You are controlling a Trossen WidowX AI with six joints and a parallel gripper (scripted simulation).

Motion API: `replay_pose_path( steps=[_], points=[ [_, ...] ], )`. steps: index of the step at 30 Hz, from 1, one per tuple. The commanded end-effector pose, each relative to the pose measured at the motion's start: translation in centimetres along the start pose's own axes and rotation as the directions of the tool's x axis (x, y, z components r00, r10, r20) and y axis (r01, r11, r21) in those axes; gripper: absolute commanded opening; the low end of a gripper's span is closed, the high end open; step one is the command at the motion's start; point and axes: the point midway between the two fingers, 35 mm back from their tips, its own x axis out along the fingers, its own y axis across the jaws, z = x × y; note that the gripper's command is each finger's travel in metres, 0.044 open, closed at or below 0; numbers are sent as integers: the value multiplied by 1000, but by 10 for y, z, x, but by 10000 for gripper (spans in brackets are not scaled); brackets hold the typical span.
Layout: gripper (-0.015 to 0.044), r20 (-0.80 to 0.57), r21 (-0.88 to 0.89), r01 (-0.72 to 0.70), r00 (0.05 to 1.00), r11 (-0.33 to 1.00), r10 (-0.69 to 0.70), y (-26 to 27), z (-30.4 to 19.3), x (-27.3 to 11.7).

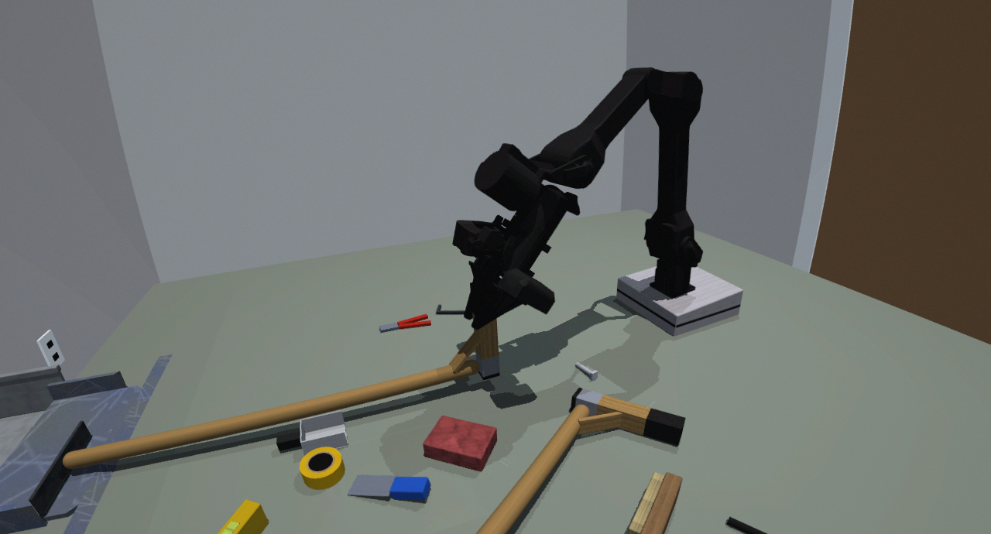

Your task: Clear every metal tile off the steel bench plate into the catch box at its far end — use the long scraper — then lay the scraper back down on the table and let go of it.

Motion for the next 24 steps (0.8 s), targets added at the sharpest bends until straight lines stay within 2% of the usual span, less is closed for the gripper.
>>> replay_pose_path(
  steps=[1, 24],
  points=[
    [0, 13, 0, -1, 1000, 1000, 1, 1, -1, -6],
    [0, 14, -1, -2, 1000, 1000, 2, 1, -26, -22]
  ],
)
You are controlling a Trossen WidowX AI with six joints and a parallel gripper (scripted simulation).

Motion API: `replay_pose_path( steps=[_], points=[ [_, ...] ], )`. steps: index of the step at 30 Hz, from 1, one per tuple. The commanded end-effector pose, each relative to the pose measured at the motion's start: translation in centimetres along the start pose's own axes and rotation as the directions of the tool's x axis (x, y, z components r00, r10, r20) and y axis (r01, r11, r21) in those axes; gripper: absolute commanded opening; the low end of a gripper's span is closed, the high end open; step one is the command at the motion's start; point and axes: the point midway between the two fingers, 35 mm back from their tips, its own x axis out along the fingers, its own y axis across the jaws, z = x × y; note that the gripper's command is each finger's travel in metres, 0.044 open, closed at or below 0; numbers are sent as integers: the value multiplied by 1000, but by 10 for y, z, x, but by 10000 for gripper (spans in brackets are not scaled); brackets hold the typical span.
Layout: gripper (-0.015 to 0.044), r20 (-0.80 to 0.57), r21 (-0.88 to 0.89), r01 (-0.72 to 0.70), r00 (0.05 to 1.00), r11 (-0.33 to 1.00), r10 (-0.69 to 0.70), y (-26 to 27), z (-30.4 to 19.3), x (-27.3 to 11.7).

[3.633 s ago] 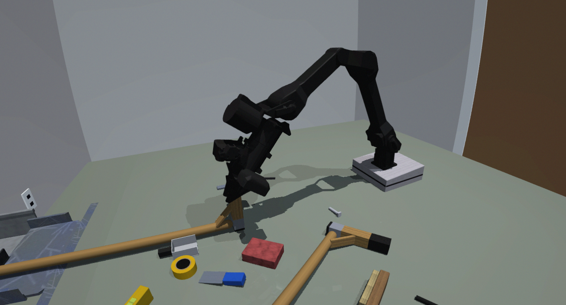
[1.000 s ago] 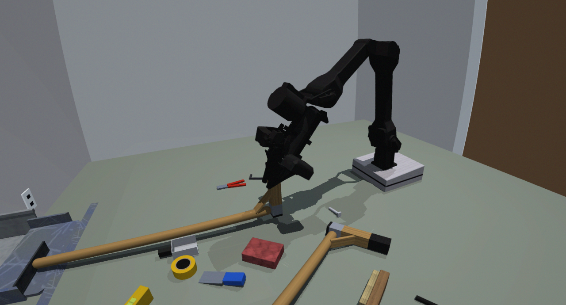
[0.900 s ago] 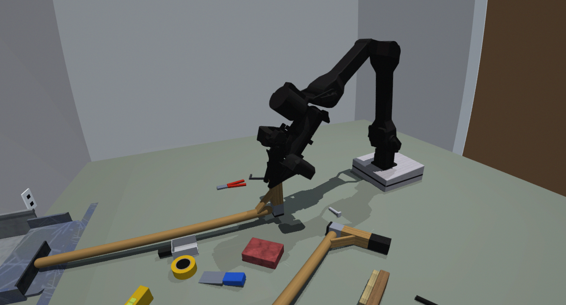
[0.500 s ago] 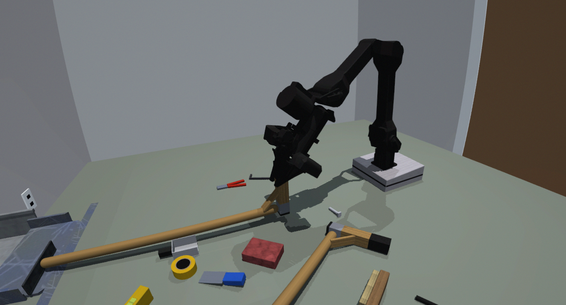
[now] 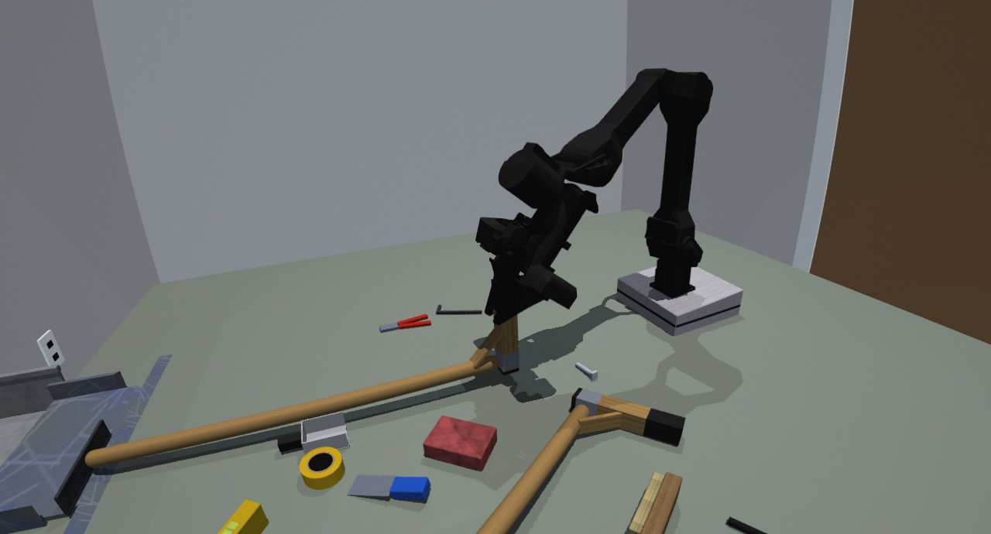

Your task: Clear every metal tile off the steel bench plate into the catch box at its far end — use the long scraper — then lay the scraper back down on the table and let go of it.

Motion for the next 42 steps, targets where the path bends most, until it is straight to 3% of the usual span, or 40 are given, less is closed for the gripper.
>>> replay_pose_path(
  steps=[1, 42],
  points=[
    [0, 11, 3, 2, 1000, 1000, -2, 0, -2, -5],
    [0, 13, 2, 1, 1000, 1000, -1, -8, -49, -27]
  ],
)
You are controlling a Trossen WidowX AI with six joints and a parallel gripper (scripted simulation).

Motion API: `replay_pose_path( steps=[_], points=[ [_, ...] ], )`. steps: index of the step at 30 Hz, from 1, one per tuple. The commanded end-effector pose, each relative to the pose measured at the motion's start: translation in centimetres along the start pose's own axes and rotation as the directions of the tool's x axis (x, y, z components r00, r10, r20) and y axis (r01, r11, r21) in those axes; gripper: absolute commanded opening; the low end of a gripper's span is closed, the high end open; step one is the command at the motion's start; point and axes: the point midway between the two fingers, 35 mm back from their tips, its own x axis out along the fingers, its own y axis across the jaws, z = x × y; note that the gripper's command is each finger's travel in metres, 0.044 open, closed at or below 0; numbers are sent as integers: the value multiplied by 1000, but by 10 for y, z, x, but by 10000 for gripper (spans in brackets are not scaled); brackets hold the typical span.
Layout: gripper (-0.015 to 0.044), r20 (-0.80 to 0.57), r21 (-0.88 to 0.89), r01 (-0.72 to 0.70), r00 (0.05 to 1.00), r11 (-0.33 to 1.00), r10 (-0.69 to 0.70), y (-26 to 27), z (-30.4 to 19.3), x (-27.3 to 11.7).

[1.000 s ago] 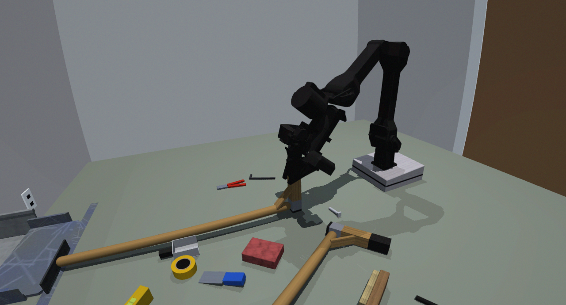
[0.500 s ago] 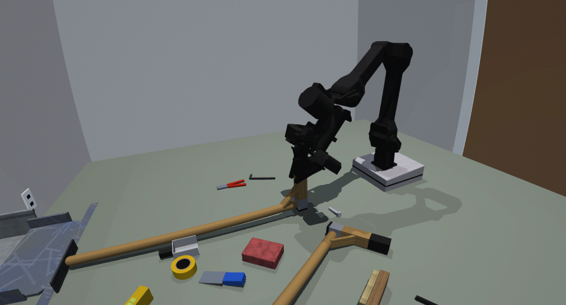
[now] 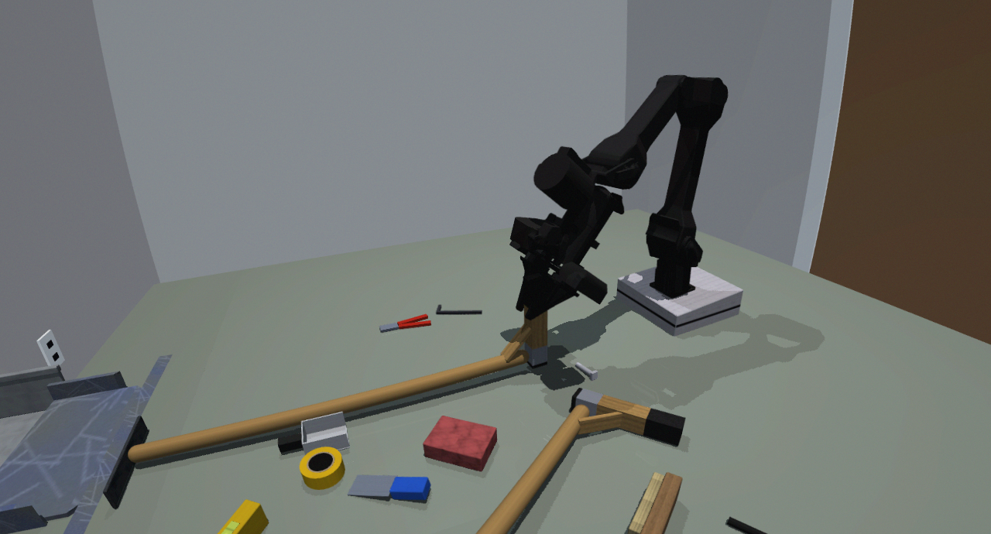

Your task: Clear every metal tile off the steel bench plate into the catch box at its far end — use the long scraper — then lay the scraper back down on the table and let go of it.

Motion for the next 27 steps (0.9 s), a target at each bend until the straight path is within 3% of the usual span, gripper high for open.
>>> replay_pose_path(
  steps=[1, 27],
  points=[
    [0, 9, 3, 3, 1000, 1000, -3, -2, -3, -3],
    [0, 9, 11, 12, 1000, 1000, -12, -29, -14, -6]
  ],
)
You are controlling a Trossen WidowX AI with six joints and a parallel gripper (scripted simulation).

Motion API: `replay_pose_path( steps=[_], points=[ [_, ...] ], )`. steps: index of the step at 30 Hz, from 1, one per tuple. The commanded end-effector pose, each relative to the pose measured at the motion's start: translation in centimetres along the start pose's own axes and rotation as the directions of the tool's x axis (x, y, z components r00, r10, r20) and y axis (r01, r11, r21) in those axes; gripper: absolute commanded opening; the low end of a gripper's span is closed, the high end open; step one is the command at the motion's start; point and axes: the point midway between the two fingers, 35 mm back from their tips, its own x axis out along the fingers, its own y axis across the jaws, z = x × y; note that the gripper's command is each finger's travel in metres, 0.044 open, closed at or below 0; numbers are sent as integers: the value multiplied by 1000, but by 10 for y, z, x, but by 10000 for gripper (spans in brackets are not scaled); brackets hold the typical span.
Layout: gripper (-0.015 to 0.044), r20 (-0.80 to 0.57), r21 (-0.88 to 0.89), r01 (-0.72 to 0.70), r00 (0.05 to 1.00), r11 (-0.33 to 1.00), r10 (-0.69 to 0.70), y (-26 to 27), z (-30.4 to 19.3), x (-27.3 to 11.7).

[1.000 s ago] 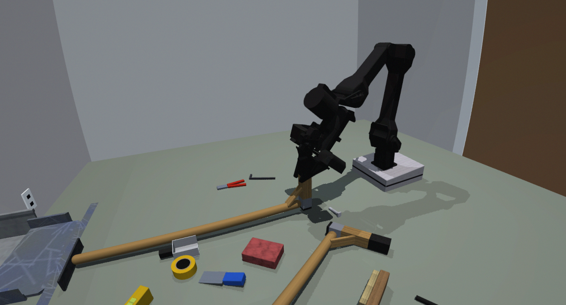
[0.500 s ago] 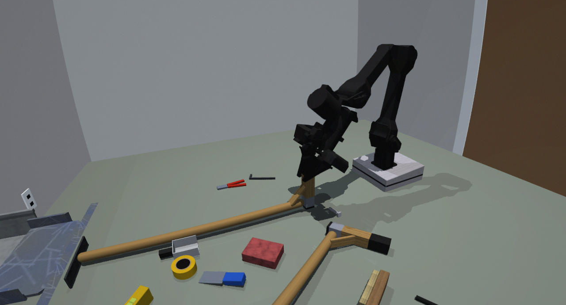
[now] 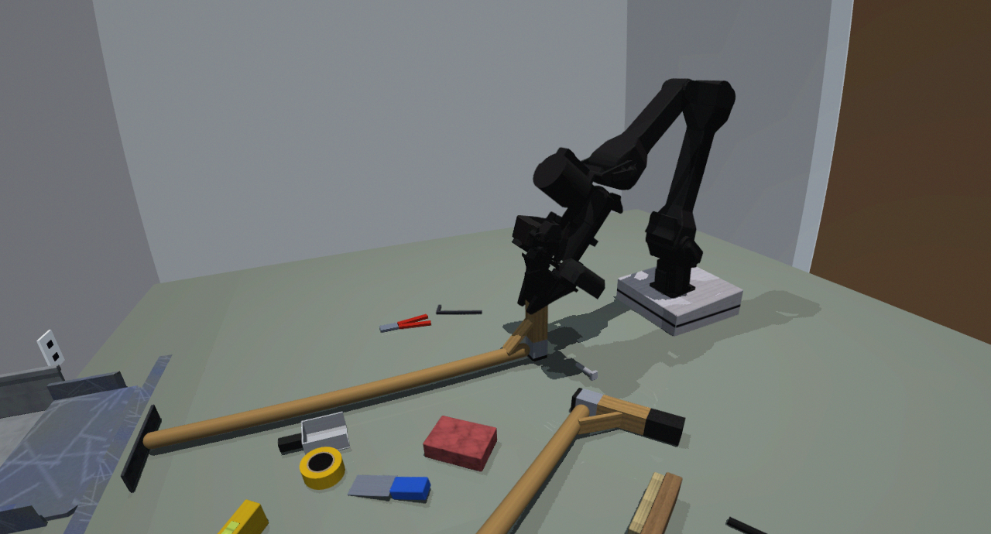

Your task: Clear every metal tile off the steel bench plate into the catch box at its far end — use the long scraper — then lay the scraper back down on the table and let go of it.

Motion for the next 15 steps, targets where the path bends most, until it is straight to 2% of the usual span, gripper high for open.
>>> replay_pose_path(
  steps=[1, 15],
  points=[
    [0, 10, 6, 5, 1000, 1000, -5, -7, 0, -1],
    [0, 10, 11, 11, 1000, 1000, -11, -21, -4, -3]
  ],
)
